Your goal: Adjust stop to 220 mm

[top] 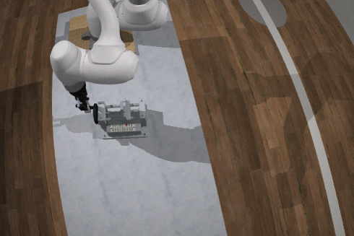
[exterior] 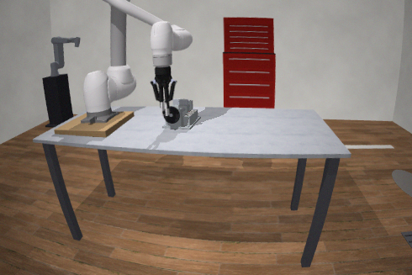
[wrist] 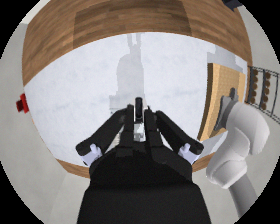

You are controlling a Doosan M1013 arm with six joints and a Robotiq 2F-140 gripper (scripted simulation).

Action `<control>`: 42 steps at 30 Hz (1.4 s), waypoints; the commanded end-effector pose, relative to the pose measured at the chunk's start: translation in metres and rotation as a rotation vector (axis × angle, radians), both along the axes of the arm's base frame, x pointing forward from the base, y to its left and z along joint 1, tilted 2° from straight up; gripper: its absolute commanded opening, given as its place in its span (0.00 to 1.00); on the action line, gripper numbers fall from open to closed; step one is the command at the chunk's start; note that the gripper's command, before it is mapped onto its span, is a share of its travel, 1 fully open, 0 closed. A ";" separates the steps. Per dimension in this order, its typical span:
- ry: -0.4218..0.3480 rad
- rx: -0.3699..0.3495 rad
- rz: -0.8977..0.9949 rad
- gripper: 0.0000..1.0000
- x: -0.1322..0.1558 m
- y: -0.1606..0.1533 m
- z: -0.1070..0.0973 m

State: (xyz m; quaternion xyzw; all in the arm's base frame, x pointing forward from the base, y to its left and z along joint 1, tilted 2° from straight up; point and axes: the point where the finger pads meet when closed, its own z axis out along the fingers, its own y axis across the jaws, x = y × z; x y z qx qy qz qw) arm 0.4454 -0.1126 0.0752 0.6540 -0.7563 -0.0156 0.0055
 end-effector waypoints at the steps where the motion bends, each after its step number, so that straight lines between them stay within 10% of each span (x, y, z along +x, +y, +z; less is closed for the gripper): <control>1: -0.003 0.000 0.000 0.04 0.002 0.000 0.001; 42: -0.003 0.000 0.000 0.04 0.030 -0.004 0.001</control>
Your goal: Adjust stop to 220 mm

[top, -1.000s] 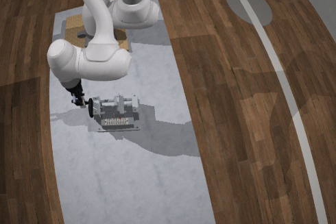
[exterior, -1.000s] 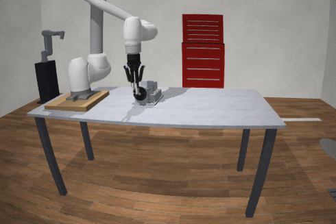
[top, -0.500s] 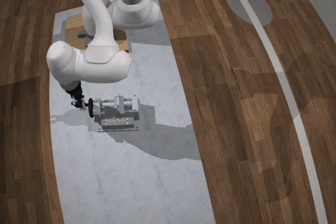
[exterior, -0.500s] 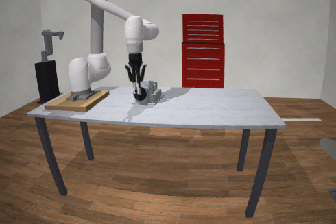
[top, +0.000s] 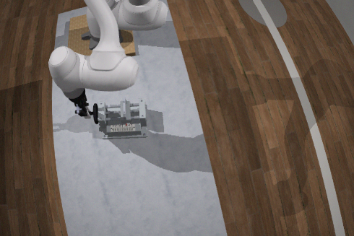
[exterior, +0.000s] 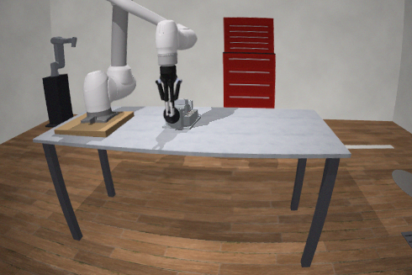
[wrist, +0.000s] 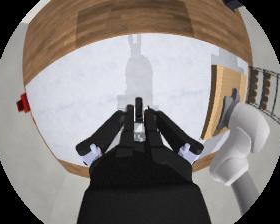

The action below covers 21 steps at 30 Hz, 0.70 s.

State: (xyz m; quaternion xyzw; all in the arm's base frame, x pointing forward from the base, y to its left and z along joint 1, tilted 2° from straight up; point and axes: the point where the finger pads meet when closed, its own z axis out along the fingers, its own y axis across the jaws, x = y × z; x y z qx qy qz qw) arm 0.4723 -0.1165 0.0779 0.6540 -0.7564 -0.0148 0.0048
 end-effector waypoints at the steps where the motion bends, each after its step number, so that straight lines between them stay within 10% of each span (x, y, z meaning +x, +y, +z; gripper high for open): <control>1: 0.000 0.000 0.000 0.04 0.004 0.000 -0.002; 21: 0.000 0.000 0.000 0.04 0.017 -0.002 -0.016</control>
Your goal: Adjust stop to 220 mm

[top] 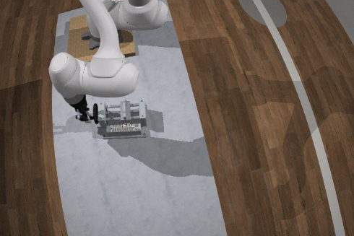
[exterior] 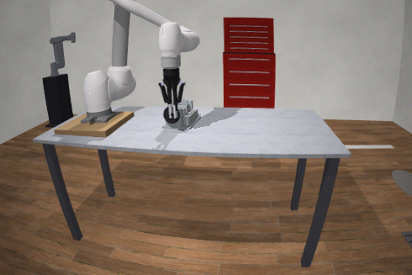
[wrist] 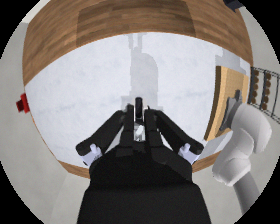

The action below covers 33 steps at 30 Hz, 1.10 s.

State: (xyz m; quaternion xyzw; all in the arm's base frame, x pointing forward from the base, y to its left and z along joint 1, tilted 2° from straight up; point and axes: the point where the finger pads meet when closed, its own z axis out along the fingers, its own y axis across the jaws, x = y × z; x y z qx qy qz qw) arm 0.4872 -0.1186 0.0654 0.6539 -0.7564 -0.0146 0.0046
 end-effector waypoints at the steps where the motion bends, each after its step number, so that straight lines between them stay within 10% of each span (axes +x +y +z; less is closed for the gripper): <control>1: 0.000 0.000 0.000 0.04 0.002 0.000 -0.005; 33: 0.000 0.000 0.000 0.04 -0.028 0.005 -0.046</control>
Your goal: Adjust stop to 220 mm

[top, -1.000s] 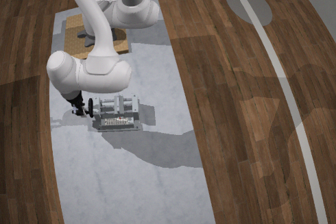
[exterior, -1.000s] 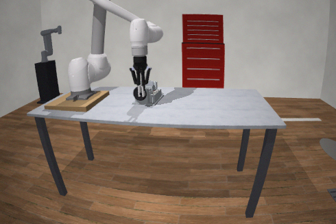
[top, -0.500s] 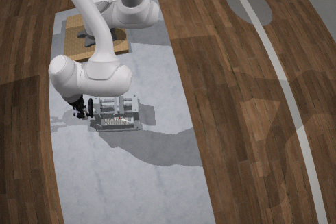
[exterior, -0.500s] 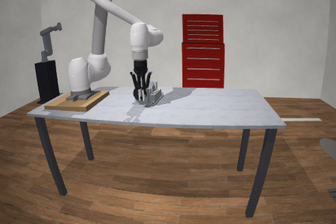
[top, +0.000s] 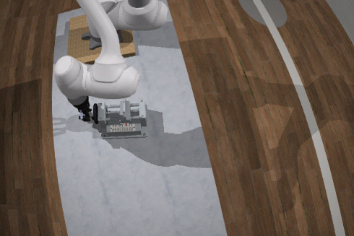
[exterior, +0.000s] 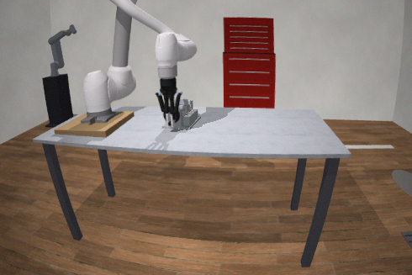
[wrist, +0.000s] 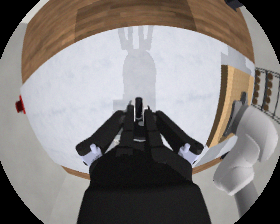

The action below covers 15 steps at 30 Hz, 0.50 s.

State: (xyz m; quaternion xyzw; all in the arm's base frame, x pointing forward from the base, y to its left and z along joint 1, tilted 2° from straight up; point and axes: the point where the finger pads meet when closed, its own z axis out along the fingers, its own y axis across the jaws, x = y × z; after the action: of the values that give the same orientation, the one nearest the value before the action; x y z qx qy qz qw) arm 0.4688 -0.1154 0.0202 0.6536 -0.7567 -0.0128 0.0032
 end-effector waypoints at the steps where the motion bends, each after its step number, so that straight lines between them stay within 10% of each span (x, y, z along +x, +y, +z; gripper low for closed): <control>1: 0.005 0.001 0.001 0.04 -0.011 0.002 -0.001; 15: 0.005 0.001 0.001 0.04 -0.029 0.004 0.008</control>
State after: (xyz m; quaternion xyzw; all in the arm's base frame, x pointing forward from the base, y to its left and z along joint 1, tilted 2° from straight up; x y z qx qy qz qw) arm 0.4439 -0.1117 0.0249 0.6539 -0.7564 -0.0146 0.0047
